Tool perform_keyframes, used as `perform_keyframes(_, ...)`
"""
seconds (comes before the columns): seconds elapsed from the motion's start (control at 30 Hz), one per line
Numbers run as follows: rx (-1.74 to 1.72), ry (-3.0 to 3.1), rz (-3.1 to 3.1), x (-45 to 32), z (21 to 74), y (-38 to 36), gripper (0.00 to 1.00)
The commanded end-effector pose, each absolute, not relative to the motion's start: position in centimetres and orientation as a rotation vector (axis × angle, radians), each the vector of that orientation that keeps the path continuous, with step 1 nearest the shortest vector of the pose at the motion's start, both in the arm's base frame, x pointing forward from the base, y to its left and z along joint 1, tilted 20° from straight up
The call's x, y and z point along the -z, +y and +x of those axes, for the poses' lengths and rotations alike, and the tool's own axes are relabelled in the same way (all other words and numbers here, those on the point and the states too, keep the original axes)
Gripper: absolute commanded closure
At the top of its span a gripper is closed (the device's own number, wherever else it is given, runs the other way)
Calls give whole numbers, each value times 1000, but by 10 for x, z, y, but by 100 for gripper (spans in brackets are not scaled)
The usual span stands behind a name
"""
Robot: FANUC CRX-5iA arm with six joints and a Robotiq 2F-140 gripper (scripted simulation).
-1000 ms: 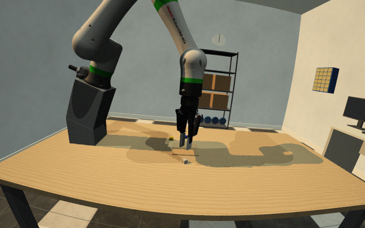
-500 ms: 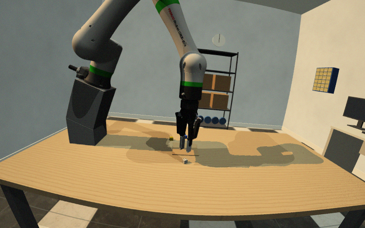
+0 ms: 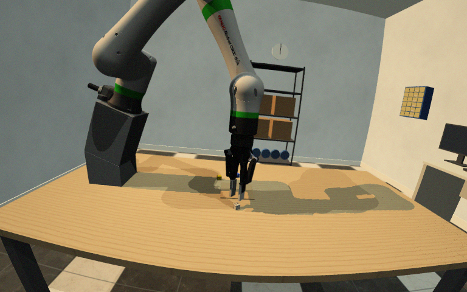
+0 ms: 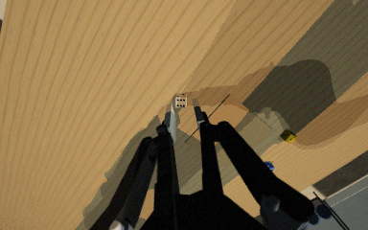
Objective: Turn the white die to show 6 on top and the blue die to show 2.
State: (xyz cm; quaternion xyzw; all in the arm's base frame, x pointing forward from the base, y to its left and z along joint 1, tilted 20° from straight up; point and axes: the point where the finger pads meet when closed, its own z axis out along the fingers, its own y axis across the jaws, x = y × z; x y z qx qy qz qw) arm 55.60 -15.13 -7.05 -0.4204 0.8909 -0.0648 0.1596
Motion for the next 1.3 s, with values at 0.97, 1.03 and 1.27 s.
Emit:
perform_keyframes(0.97, 186, 2546, -1201, 86, 562, -151, 79)
perform_keyframes(1.03, 186, 2546, -1201, 86, 562, -151, 79)
perform_keyframes(1.27, 186, 2546, -1201, 86, 562, -151, 79)
